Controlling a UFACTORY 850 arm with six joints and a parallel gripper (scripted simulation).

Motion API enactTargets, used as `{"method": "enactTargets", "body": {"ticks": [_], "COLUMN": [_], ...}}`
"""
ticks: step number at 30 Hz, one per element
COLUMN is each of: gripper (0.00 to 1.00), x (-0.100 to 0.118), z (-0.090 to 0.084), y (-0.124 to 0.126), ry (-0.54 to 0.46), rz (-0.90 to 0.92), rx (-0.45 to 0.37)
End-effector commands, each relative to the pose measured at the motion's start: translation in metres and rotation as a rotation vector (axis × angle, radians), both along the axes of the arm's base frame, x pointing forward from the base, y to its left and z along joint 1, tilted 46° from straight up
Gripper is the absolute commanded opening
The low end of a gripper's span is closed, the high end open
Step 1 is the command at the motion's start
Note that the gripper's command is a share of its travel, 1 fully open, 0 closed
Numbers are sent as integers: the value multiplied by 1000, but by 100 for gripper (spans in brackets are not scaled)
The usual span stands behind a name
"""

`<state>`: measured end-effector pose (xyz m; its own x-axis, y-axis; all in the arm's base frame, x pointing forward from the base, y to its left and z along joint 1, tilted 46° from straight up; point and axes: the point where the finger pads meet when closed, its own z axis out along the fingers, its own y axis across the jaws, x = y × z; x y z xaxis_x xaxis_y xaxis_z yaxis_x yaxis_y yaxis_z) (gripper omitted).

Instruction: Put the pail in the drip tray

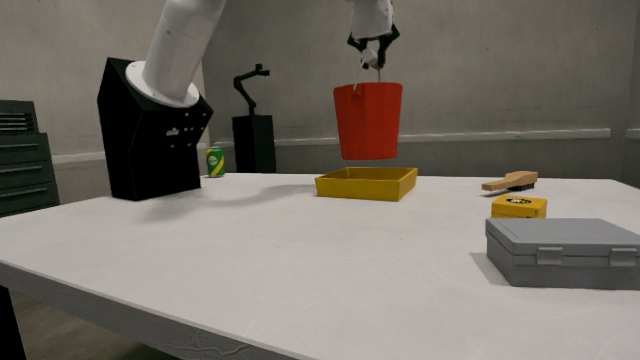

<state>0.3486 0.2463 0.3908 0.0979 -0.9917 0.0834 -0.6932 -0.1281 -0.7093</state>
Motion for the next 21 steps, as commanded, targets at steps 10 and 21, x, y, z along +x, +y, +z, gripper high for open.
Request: {"method": "enactTargets", "body": {"ticks": [10,21], "gripper": [0,0], "x": [1,5], "z": [-1,-4], "y": [0,1], "ry": [-1,-1], "rz": [0,0], "rx": [1,1]}}
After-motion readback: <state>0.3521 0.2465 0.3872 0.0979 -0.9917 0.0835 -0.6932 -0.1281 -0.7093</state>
